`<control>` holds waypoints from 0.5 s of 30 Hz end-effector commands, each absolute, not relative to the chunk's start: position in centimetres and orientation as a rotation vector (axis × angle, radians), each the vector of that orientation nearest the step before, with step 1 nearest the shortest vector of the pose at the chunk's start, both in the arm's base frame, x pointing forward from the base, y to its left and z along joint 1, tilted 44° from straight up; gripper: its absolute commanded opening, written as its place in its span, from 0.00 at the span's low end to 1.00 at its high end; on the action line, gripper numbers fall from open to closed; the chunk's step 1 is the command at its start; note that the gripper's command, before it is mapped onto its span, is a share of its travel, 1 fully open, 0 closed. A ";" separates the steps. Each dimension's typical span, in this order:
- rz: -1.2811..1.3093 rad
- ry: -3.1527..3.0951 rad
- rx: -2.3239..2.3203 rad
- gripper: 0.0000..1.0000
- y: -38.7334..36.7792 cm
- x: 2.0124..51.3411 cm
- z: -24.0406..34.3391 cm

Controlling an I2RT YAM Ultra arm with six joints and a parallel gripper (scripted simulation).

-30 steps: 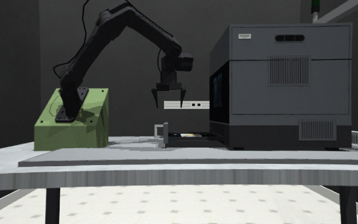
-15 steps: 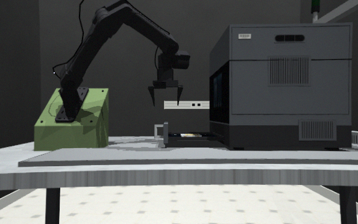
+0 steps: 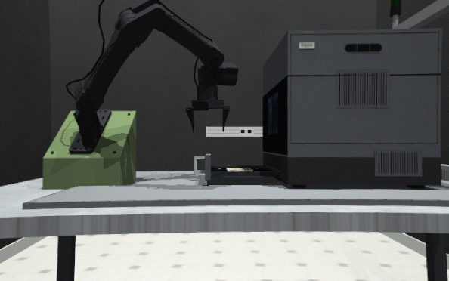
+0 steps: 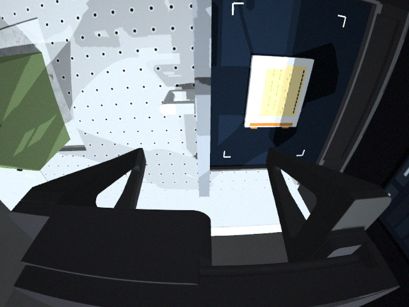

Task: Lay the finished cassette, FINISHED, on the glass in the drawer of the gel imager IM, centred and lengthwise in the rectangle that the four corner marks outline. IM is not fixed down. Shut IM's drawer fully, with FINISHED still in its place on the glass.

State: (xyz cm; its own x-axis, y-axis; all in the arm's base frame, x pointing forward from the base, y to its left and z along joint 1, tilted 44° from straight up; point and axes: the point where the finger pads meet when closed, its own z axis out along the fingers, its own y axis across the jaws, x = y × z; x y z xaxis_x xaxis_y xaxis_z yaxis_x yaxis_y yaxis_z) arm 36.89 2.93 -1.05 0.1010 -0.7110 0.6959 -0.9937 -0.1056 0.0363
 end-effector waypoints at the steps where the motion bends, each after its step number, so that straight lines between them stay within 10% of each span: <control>1: 0.733 -1.680 1.910 1.00 4.6 37.3 -0.4; 15: 0.733 -1.680 1.910 1.00 4.6 37.3 -0.4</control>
State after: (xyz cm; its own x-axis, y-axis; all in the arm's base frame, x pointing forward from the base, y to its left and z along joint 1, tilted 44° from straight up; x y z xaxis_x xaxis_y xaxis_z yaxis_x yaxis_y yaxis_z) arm 36.89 2.93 -1.05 0.1010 -0.7111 0.6958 -0.9937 -0.1056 0.0363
